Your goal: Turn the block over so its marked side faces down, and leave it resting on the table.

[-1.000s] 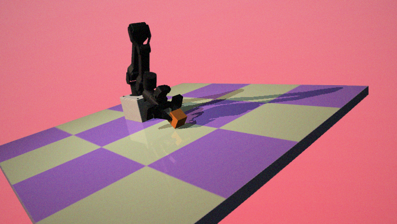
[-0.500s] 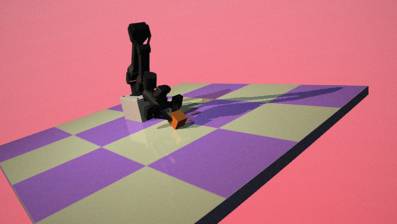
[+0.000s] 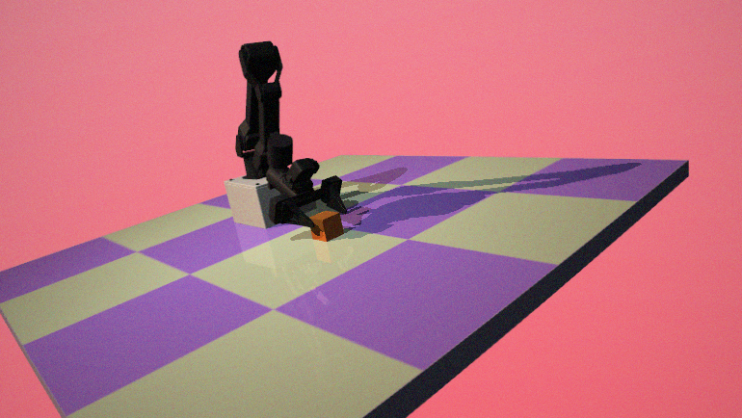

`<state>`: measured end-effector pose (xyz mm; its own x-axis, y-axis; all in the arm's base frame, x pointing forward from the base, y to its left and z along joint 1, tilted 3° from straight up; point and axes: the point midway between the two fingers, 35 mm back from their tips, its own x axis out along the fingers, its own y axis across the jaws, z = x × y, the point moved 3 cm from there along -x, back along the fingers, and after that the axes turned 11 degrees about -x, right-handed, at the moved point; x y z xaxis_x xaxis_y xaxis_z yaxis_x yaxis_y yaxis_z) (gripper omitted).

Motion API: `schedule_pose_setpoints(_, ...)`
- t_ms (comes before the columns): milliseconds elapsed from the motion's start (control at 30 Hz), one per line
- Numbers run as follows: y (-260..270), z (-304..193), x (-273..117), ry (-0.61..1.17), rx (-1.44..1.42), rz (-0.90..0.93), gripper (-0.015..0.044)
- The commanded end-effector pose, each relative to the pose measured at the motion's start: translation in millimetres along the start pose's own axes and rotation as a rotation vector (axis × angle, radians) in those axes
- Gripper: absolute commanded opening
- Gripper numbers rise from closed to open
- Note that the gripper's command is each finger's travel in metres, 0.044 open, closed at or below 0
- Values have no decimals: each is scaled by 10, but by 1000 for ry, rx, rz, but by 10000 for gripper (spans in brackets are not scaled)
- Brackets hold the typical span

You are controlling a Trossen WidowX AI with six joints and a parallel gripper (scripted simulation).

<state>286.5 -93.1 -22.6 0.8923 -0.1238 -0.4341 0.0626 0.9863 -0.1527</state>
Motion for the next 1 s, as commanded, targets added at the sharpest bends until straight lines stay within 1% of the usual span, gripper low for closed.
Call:
schedule_pose_setpoints(0, 0, 0, 0, 0, 0, 0, 440)
schedule_pose_setpoints(767, -3, 3, 5, 4, 0, 1, 440)
schedule_pose_setpoints(967, -80, 135, 92, 152, 6, 26, 440)
